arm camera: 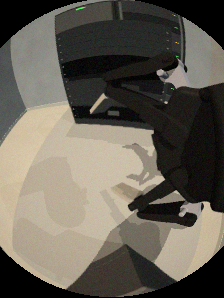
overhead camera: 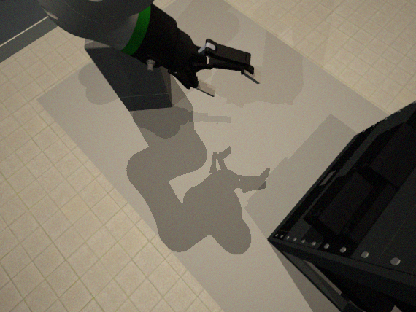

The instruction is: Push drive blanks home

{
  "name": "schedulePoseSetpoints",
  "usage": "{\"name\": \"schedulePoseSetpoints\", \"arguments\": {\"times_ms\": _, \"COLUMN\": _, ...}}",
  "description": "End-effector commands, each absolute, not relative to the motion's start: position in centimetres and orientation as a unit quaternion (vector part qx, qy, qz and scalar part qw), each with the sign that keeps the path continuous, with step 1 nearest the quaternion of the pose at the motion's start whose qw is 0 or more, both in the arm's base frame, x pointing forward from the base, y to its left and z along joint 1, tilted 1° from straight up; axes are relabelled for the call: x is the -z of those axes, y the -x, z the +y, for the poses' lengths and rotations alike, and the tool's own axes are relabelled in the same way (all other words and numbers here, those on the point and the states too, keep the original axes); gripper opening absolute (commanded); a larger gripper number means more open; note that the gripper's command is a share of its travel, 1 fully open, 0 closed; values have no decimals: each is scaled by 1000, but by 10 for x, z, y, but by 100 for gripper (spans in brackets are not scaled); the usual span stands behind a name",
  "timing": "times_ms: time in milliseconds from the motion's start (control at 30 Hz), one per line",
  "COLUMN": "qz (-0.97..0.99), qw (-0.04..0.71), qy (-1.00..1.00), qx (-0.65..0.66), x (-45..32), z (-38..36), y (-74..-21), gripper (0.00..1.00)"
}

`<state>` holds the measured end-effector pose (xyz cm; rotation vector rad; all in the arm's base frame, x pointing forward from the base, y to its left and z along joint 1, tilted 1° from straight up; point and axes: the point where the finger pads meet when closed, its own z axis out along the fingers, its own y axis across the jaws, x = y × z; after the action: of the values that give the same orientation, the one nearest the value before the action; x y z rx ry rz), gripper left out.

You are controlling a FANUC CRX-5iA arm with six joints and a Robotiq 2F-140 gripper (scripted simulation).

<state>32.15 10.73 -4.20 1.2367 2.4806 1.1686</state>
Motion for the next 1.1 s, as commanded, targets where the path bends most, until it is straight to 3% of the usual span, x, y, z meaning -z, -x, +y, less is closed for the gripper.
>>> {"name": "schedulePoseSetpoints", "arguments": {"times_ms": 0, "qz": 807, "qw": 48, "qy": -432, "qx": -400, "x": 41, "z": 117, "y": -319, "gripper": 100}}
{"name": "schedulePoseSetpoints", "arguments": {"times_ms": 1067, "qz": 430, "qw": -244, "qy": -699, "qx": -517, "x": -15, "z": 236, "y": -333, "gripper": 100}}
